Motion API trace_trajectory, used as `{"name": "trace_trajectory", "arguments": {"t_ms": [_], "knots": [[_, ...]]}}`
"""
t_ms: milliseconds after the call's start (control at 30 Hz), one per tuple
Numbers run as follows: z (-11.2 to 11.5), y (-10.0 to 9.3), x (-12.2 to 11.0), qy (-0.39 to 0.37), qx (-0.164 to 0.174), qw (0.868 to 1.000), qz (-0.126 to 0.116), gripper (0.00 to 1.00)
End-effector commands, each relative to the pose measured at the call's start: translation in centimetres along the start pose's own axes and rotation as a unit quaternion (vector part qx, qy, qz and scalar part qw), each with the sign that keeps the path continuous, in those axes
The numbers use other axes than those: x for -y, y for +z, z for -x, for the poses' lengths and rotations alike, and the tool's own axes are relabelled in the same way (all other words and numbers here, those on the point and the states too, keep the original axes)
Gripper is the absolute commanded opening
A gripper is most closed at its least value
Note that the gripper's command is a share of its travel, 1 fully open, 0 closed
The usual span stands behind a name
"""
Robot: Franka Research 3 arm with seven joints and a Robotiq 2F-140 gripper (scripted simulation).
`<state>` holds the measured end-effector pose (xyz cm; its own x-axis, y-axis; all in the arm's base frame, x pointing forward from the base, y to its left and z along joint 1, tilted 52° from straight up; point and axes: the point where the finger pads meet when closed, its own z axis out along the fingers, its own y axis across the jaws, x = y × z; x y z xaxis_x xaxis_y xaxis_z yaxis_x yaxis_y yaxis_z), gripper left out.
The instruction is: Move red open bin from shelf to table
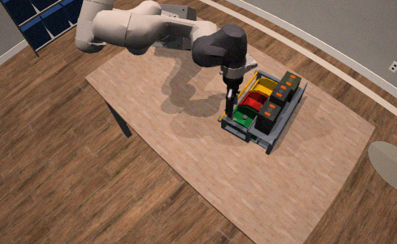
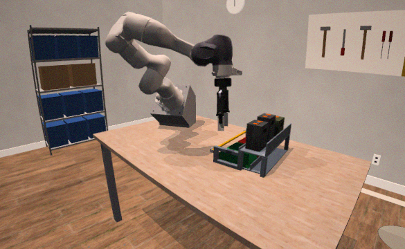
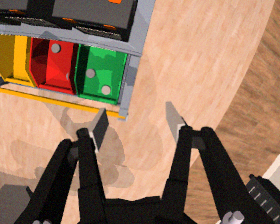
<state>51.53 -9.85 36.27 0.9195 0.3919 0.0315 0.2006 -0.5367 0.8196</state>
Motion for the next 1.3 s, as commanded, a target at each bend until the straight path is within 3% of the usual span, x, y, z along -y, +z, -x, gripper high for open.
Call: {"name": "trace_trajectory", "arguments": {"t_ms": [0,233,400,800,967,1267], "knots": [[0.9,-0.1,-0.1,-0.007,0.016,1.0,-0.001,0.57],[0.9,-0.1,-0.1,-0.007,0.016,1.0,-0.001,0.57],[0.5,-5.6,-0.4,-0.007,0.016,1.0,-0.001,0.57],[0.5,-5.6,-0.4,-0.007,0.016,1.0,-0.001,0.57],[0.6,-11.0,-0.7,-0.007,0.016,1.0,-0.001,0.57],[0.6,-11.0,-0.7,-0.007,0.016,1.0,-0.001,0.57]]}}
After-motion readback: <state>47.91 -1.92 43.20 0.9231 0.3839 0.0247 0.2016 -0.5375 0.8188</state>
